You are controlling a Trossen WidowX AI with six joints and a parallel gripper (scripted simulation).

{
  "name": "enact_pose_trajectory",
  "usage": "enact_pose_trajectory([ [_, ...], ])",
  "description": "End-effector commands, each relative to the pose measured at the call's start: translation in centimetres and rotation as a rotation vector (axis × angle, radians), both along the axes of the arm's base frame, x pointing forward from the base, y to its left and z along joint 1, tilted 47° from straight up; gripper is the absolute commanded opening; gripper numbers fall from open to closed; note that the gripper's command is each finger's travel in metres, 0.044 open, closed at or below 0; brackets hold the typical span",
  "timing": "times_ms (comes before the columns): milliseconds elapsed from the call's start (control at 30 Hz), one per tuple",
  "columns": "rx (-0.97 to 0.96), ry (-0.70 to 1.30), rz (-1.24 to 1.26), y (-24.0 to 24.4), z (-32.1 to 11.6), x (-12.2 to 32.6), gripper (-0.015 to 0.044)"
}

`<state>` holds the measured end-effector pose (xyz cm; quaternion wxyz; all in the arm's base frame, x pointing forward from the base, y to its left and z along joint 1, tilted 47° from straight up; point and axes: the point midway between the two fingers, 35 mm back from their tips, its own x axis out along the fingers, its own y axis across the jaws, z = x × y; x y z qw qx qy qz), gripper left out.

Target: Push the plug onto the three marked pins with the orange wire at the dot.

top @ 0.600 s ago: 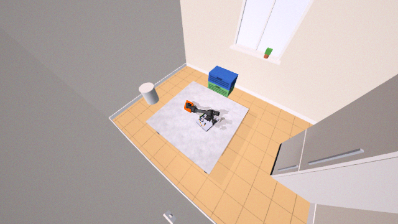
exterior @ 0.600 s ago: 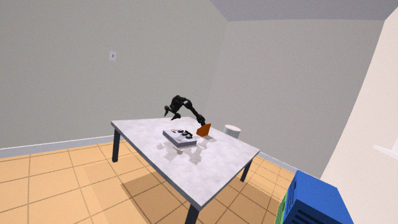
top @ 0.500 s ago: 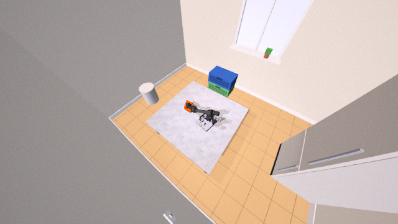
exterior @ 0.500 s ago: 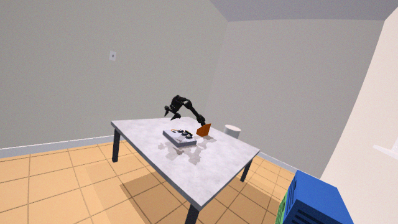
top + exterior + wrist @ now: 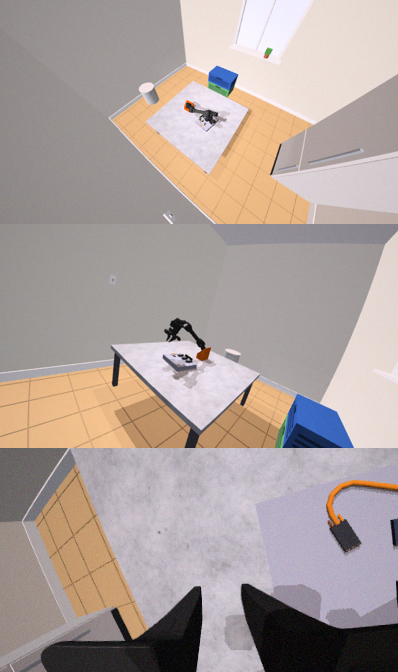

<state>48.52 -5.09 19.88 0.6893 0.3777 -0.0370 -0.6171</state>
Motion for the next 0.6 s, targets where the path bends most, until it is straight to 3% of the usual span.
enact_pose_trajectory([
  [0, 0.029, 0.021, 0.032, -0.1, 0.3, -0.4, 0.0115],
  [567, 0.119, 0.078, 0.196, -0.2, 2.0, -1.6, 0.0115],
])
